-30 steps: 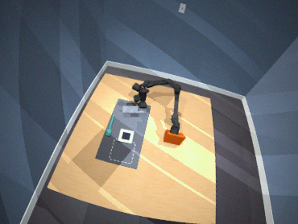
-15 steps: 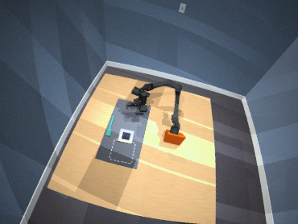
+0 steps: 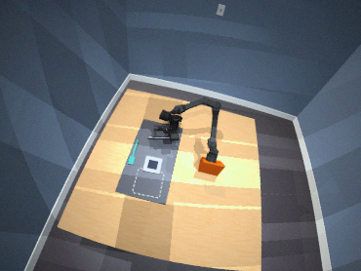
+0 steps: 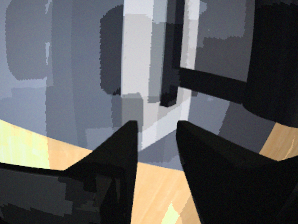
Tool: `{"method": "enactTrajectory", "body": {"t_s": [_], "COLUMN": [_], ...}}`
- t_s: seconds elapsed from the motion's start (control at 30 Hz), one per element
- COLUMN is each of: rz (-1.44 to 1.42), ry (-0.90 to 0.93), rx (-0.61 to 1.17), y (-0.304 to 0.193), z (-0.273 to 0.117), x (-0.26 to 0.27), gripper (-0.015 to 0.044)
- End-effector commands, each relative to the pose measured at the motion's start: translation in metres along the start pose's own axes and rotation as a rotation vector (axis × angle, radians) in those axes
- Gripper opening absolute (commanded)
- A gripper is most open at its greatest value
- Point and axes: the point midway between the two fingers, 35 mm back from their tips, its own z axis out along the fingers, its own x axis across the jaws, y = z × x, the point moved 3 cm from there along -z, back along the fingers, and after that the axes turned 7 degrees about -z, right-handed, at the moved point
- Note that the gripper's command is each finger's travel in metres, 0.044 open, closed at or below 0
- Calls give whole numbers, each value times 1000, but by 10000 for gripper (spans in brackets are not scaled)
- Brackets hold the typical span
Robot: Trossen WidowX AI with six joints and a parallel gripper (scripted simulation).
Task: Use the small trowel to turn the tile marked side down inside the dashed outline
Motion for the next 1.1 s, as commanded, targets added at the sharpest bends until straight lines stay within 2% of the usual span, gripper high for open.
{"method": "enactTrajectory", "body": {"t_s": [0.0,0.3,0.9,1.07], "rz": [1,3,6,6], "ry": [0,0,-5,-6], "rx": [0,1,-1,-1], "y": [0,0,-13,-16], "z": [0,0,-19,-21], "x": [-2,-3,-85,-92], "gripper": [100,100,100,100]}}
